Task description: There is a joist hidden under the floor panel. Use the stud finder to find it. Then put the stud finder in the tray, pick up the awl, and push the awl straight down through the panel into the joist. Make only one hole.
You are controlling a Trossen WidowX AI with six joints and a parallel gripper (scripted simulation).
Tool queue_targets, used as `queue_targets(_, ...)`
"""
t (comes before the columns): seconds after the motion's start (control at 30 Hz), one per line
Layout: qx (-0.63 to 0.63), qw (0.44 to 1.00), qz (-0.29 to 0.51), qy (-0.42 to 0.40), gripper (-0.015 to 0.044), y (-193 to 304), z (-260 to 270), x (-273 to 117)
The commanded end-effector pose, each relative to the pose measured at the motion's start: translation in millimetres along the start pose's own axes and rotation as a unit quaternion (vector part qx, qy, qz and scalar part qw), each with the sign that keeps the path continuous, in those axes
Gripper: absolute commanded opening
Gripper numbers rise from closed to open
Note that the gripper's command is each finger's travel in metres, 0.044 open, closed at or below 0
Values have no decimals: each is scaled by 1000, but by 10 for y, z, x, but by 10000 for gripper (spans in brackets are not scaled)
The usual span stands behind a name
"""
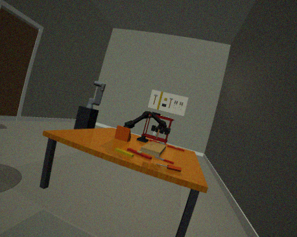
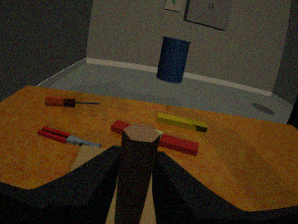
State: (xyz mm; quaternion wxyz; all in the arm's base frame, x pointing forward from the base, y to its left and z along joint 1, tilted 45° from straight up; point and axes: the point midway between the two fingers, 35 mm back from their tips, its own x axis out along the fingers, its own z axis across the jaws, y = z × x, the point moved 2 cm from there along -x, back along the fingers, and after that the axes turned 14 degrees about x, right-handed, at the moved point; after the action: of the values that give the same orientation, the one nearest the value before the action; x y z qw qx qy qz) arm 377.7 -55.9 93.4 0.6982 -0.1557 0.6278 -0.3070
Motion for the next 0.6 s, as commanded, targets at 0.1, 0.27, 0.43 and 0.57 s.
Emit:
queue_targets(0.1, 1, 1000, -4, -1, 0, 75, -13, 8)
queue_targets(0.27, 1, 1000, -3, -1, 0, 140, -28, 16)
queue_targets(0.43, 1, 1000, -3, -1, 0, 205, -44, 23)
queue_targets(0.57, 1, 1000, -3, -1, 0, 256, -58, 29)
